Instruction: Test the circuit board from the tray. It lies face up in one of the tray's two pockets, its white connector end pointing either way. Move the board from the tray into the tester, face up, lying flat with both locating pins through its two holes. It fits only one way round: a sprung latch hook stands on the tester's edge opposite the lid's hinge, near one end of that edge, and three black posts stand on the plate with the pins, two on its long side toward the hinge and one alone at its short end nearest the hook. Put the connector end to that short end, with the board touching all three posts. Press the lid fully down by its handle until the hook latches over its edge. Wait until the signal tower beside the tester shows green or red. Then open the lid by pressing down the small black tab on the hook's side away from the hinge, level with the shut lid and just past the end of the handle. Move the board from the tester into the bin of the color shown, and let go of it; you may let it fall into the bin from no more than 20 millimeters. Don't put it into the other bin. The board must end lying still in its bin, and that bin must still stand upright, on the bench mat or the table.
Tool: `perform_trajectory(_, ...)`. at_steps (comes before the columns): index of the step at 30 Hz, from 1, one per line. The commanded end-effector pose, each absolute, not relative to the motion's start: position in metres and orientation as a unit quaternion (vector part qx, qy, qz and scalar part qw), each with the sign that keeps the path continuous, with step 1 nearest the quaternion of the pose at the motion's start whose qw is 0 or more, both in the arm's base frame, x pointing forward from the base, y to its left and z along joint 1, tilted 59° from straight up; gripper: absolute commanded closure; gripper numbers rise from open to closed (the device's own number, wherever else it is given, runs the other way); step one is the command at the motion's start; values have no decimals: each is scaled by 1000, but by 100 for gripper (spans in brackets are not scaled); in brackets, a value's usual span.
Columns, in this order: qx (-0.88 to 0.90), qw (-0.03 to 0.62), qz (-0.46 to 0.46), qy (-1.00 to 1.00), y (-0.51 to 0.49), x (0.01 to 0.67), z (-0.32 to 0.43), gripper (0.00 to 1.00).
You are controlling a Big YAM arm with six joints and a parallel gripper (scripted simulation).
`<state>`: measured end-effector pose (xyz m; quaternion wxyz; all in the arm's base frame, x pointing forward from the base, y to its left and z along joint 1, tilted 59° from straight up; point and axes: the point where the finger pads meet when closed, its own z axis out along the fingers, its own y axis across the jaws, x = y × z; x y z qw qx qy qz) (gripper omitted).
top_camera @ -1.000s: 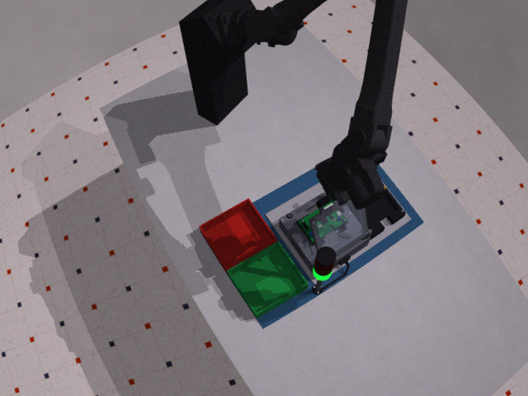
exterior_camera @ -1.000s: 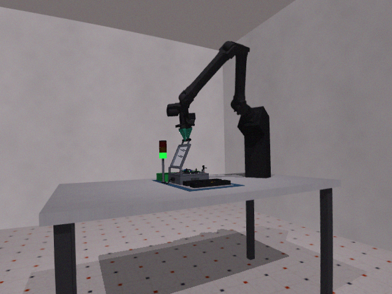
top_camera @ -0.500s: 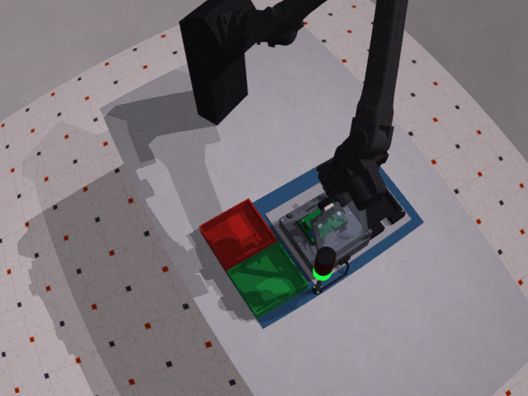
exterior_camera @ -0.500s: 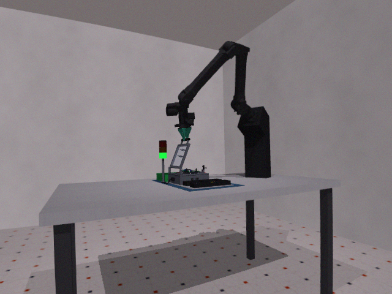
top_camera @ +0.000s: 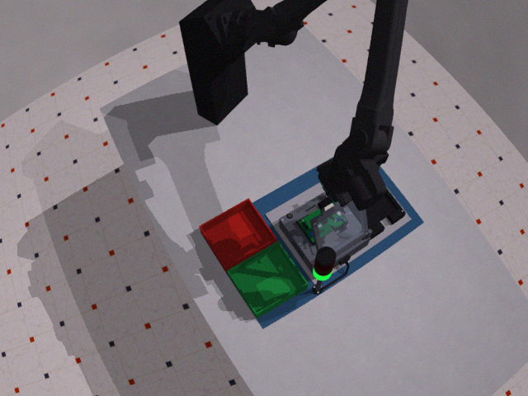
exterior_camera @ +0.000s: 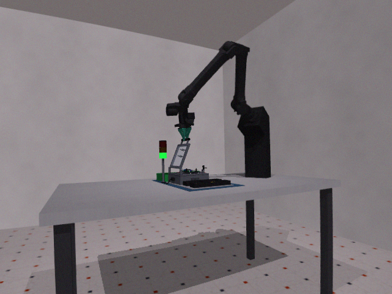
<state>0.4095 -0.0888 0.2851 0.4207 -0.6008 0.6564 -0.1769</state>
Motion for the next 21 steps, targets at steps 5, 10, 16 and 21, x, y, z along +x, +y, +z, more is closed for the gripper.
perform_trajectory(5,-594,450,-223,629,-98,440,345,100)
perform_trajectory(10,-594,450,-223,629,-98,440,345,100)
perform_trajectory(16,-594,450,-223,629,-99,441,348,100)
perform_trajectory(21,-594,451,-223,628,-98,441,348,100)
